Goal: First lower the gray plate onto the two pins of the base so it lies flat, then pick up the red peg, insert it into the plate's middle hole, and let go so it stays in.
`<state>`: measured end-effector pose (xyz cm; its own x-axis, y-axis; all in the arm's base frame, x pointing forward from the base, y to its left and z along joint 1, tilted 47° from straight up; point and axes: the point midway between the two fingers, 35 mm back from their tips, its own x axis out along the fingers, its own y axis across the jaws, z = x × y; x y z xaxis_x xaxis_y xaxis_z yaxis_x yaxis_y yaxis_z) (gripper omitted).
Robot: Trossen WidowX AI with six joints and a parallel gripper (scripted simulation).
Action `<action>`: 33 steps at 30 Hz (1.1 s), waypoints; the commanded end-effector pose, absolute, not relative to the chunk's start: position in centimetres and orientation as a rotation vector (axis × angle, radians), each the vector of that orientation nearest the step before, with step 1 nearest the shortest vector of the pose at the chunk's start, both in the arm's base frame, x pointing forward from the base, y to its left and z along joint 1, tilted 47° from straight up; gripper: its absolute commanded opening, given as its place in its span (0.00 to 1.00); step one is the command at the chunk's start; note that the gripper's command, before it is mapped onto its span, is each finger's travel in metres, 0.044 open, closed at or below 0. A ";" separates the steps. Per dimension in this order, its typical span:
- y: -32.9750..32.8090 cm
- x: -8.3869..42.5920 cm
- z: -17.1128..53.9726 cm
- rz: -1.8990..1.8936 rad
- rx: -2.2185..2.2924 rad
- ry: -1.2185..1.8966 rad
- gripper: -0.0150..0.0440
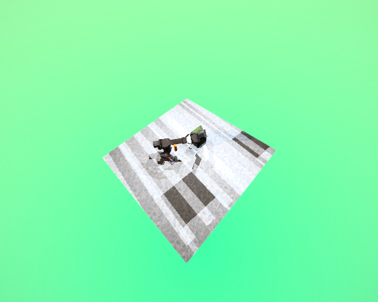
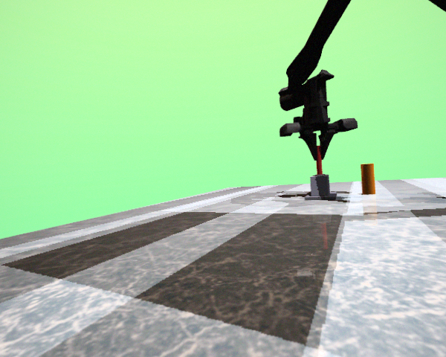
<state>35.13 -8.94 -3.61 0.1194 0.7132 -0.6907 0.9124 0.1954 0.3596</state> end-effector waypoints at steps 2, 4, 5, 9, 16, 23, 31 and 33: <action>-8.8 35.2 -3.6 -0.301 1.564 1.641 0.25; -8.7 35.3 -3.6 -0.301 1.564 1.641 0.25; -8.7 35.3 -3.6 -0.301 1.564 1.641 0.25; -8.5 35.4 -3.6 -0.301 1.564 1.641 0.25; -8.6 35.3 -3.6 -0.301 1.560 1.644 0.25; -8.6 35.3 -3.6 -0.301 1.560 1.644 0.48; -8.6 35.3 -3.6 -0.301 1.560 1.644 0.51; -8.6 35.3 -3.6 -0.301 1.560 1.644 0.51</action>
